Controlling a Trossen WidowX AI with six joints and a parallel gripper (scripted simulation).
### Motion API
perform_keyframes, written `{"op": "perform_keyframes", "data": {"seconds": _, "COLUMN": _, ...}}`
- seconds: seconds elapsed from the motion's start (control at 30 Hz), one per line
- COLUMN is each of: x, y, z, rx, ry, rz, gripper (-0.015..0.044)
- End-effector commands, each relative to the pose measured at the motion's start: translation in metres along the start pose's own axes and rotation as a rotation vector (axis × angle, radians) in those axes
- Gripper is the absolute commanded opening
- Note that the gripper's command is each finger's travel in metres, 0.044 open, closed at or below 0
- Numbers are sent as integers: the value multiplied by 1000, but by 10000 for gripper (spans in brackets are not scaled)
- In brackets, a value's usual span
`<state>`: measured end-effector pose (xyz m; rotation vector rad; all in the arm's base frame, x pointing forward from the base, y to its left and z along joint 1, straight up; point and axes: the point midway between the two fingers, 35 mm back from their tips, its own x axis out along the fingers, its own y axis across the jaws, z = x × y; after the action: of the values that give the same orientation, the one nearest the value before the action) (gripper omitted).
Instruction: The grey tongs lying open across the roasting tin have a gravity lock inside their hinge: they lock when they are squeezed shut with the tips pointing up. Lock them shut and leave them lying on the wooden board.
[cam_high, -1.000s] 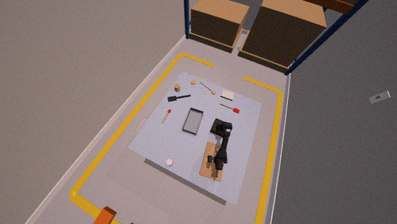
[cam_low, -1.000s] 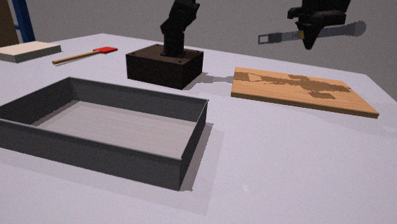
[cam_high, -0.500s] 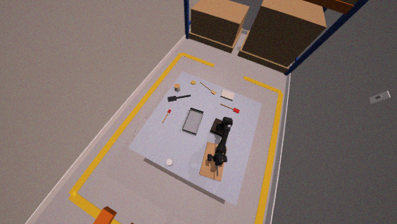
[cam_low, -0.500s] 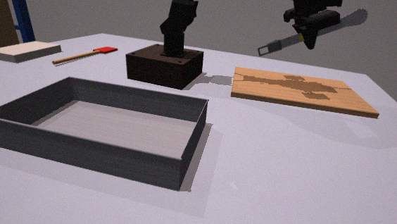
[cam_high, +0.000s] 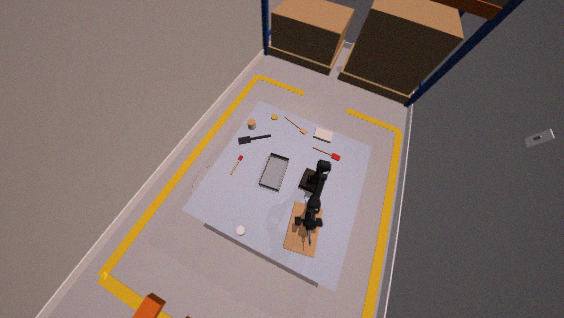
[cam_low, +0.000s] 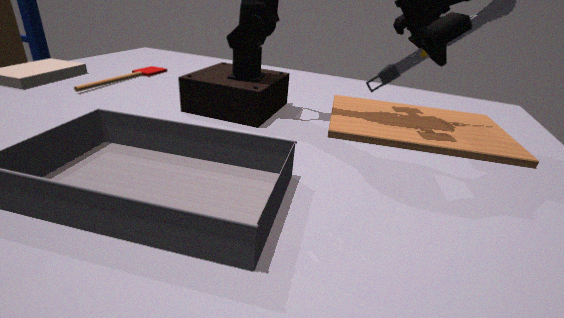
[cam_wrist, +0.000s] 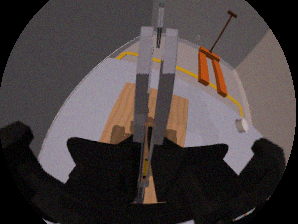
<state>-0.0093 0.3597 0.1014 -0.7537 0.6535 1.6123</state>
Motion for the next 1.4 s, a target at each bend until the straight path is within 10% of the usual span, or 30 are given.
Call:
{"op": "perform_keyframes", "data": {"seconds": 0.0, "x": -6, "y": 1, "z": 0, "rx": -8, "ry": -86, "rz": 3, "gripper": -150}}
{"op": "perform_keyframes", "data": {"seconds": 1.37, "x": -22, "y": 3, "z": -10, "rx": -31, "ry": -297, "rz": 1, "gripper": -150}}
